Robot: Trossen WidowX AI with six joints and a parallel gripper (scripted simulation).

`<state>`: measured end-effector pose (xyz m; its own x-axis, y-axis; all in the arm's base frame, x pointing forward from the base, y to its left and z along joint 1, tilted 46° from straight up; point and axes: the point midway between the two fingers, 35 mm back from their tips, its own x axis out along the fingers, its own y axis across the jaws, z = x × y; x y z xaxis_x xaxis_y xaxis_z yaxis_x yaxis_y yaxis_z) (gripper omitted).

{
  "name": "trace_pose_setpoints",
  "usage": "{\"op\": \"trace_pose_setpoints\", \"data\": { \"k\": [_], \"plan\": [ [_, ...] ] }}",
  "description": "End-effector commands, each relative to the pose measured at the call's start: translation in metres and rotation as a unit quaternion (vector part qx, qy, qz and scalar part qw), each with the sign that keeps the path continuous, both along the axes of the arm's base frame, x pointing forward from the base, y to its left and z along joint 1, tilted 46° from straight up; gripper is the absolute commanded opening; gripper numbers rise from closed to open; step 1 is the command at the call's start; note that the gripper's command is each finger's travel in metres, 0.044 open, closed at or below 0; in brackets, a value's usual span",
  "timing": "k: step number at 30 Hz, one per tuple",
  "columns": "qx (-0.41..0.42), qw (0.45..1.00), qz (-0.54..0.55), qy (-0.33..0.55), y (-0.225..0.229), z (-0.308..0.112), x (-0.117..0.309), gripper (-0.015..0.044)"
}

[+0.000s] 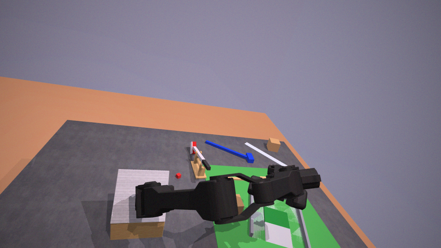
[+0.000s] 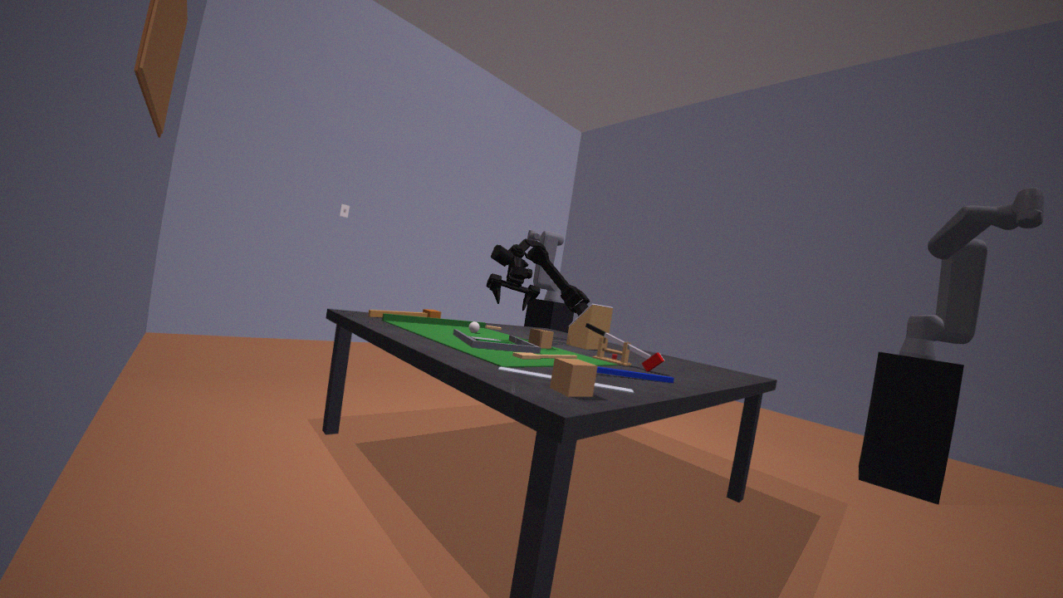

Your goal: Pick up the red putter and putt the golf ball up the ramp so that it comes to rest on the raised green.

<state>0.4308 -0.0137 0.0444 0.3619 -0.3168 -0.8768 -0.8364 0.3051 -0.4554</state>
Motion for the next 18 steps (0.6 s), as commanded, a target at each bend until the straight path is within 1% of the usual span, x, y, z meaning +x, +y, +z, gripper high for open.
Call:
{"op": "trace_pose_setpoints", "data": {
  "k": [1,5,9,14,17,18],
  "plan": [
    [-0.008,0.997,0.022,0.068,0.045,-0.039,-0.019,0.044],
    [-0.031,0.989,0.042,0.137,0.092,-0.076,-0.048,0.044],
    [-0.073,0.975,0.061,0.199,0.132,-0.109,-0.087,0.044],
    [-0.162,0.947,0.086,0.265,0.17,-0.145,-0.147,0.044],
    [-0.228,0.924,0.102,0.289,0.183,-0.162,-0.184,0.044],
    [-0.24,0.92,0.105,0.292,0.185,-0.165,-0.19,0.044]
  ]
}}
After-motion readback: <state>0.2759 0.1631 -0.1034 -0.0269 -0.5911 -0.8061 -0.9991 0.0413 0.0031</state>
